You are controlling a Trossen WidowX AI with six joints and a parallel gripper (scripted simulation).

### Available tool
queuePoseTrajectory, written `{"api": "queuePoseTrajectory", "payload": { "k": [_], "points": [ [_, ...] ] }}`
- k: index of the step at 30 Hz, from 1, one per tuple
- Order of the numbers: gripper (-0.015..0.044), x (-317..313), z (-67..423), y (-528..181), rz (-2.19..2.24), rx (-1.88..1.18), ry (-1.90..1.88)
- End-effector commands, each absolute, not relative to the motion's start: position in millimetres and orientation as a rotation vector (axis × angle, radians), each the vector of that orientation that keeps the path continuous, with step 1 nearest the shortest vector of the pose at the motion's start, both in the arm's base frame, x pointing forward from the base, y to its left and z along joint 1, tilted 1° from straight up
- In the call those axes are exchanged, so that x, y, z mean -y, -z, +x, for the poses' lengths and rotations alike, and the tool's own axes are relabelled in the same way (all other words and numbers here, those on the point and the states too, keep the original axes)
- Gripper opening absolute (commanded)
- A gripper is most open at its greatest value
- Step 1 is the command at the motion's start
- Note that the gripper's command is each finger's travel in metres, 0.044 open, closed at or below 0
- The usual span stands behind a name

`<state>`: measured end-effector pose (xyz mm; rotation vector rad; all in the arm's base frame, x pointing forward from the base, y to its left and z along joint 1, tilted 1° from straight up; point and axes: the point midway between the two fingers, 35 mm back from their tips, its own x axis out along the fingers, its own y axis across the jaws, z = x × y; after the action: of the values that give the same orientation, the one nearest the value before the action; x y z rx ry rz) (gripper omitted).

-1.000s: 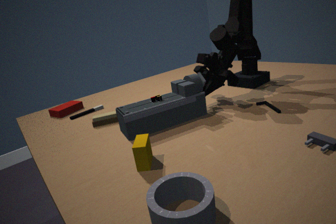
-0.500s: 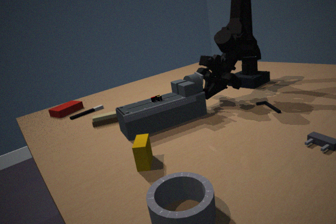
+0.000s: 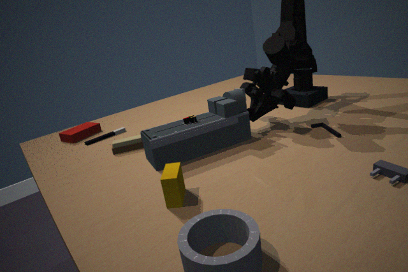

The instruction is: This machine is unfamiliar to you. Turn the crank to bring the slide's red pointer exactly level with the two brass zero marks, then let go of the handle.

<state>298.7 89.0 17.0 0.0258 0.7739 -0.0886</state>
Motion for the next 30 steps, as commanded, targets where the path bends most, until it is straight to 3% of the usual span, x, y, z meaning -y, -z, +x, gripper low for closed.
{"api": "queuePoseTrajectory", "payload": {
  "k": [1,30],
  "points": [
    [0.0,-98.2,299.4,-17.9,0.031,-0.777,0.064],
    [0.0,-106.3,299.9,-23.6,0.032,-0.777,0.063]
  ]
}}
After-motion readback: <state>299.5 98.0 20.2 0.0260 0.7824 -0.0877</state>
